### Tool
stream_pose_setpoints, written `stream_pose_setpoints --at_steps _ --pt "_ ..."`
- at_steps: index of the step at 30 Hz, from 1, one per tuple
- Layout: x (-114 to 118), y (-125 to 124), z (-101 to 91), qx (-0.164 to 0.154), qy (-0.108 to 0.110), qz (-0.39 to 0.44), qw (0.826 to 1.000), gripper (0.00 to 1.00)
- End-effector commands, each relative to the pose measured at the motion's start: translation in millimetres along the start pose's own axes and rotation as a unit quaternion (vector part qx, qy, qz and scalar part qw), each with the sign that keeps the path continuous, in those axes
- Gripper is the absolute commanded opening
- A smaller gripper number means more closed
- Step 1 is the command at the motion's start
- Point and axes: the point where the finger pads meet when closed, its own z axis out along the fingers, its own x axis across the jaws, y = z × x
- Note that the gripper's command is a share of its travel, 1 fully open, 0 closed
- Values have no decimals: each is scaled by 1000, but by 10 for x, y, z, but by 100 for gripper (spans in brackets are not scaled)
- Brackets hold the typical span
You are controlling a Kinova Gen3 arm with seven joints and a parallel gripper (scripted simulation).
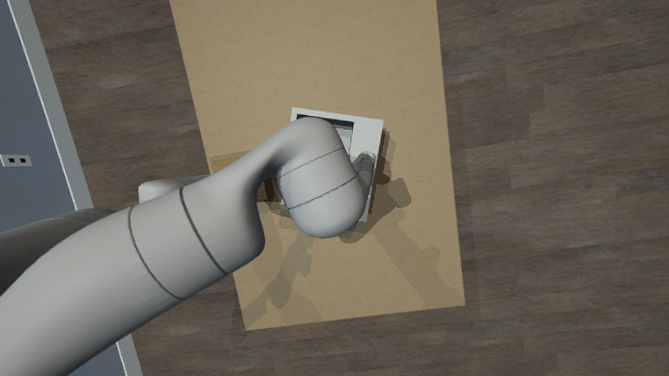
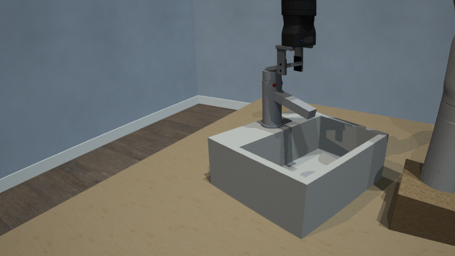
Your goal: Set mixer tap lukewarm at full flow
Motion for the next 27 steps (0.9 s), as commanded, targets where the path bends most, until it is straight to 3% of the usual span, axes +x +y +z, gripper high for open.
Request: stream_pose_setpoints --at_steps 1,22,23,27 --pt "-2 -4 -6 1 0 0 1000 100" --pt "-2 -4 -6 1 0 0 1000 100" --pt "-2 -4 -6 1 0 0 1000 0" --pt "-2 -4 -6 1 0 0 1000 0"
